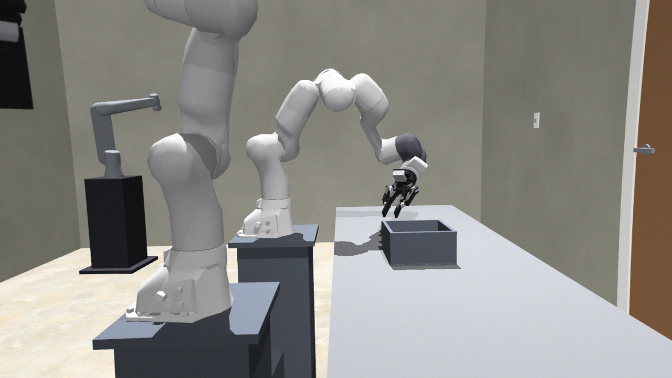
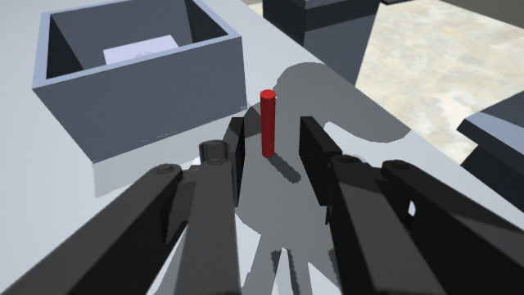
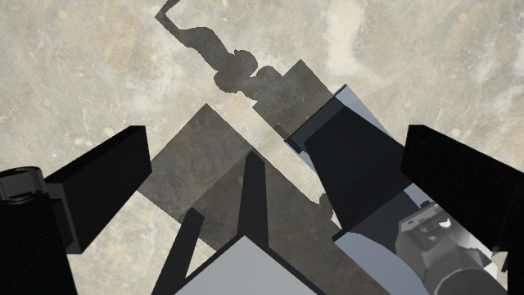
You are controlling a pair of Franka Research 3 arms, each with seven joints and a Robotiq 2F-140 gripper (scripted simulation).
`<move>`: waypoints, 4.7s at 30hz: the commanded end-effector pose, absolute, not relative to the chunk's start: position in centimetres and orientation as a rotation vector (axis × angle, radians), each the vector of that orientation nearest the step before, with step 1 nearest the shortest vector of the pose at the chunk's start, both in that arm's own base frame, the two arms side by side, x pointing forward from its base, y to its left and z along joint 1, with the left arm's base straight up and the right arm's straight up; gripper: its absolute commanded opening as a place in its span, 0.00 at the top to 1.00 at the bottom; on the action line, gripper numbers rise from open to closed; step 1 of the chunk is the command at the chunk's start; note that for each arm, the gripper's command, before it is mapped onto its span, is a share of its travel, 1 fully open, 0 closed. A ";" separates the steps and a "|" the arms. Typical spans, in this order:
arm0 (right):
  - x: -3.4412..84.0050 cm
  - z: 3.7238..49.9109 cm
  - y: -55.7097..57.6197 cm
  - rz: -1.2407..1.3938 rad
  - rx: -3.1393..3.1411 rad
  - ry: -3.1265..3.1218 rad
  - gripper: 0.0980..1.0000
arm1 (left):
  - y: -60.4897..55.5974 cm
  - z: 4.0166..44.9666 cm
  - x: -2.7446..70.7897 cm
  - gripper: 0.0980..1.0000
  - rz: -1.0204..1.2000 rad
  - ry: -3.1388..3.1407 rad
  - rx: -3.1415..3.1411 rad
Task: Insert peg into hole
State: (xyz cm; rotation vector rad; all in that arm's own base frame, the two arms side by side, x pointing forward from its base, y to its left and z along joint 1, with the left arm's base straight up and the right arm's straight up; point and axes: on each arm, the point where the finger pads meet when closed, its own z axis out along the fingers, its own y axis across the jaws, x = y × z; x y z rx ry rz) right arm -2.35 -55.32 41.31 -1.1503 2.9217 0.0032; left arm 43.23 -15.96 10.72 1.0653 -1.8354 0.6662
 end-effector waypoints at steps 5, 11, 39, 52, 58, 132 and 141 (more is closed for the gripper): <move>-2.3 41.3 -55.4 0.000 -1.142 2.927 0.00 | -15.5 11.4 43.6 0.75 0.576 -1.972 1.177; -2.3 41.3 -55.4 0.000 -1.142 2.927 0.00 | -15.5 12.2 43.6 0.75 0.532 -2.046 1.221; -2.3 41.3 -55.4 0.000 -1.142 2.927 0.00 | -15.5 16.6 43.6 0.75 0.227 -2.465 1.471; -2.3 41.3 -55.4 0.000 -1.142 2.927 0.00 | -15.5 18.6 43.6 0.75 0.055 -2.644 1.578; -2.3 41.3 -55.4 0.000 -1.142 2.927 0.00 | -15.5 19.1 43.6 0.75 0.016 -2.682 1.601; -2.3 41.3 -55.4 0.000 -1.142 2.927 0.00 | -24.2 15.3 38.7 0.75 0.001 -2.698 1.610; -2.3 41.3 -55.4 0.000 -1.142 2.927 0.00 | -24.2 15.2 38.7 0.75 0.000 -2.698 1.610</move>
